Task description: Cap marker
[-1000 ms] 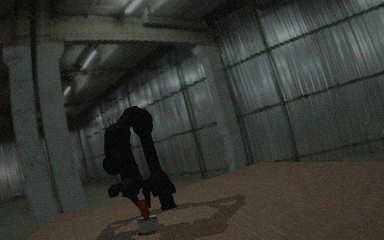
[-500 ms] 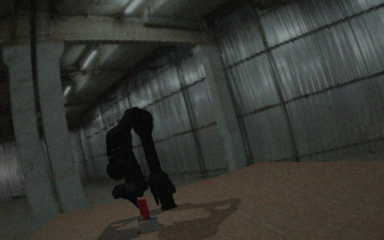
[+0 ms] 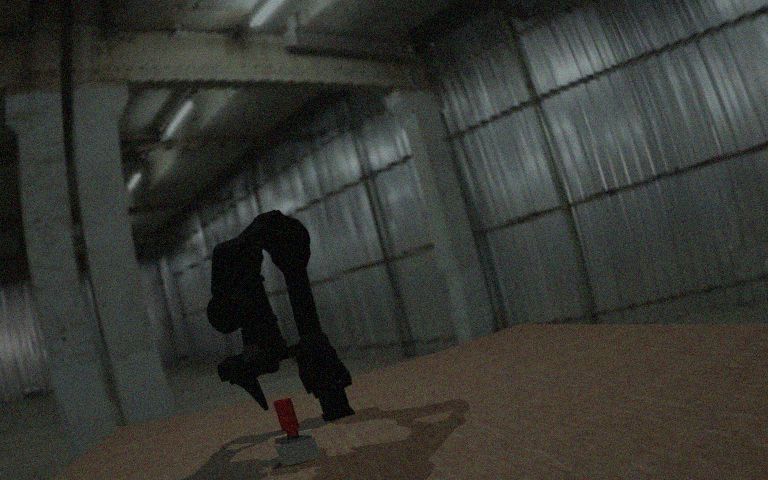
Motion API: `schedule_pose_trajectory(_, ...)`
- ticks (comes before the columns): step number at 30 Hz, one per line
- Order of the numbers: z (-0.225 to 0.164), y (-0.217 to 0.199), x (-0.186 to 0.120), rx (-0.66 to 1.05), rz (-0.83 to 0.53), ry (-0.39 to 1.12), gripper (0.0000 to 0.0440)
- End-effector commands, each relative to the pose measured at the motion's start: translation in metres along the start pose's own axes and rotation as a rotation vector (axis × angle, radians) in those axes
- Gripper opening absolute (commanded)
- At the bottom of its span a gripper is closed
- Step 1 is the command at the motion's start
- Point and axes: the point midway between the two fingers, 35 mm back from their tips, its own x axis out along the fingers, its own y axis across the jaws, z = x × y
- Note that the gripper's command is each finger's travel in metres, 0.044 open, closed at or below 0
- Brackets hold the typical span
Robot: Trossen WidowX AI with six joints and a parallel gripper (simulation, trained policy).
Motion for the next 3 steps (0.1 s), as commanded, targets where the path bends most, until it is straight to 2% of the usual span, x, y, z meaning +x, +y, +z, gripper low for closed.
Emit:
schedule_pose_trajectory(1, 0.001, 0.0, -0.013, -0.007, -0.002, -0.045, 0.044)
schedule_pose_trajectory(3, 0.0011, -0.0006, -0.0178, -0.01, -0.005, -0.061, 0.044)
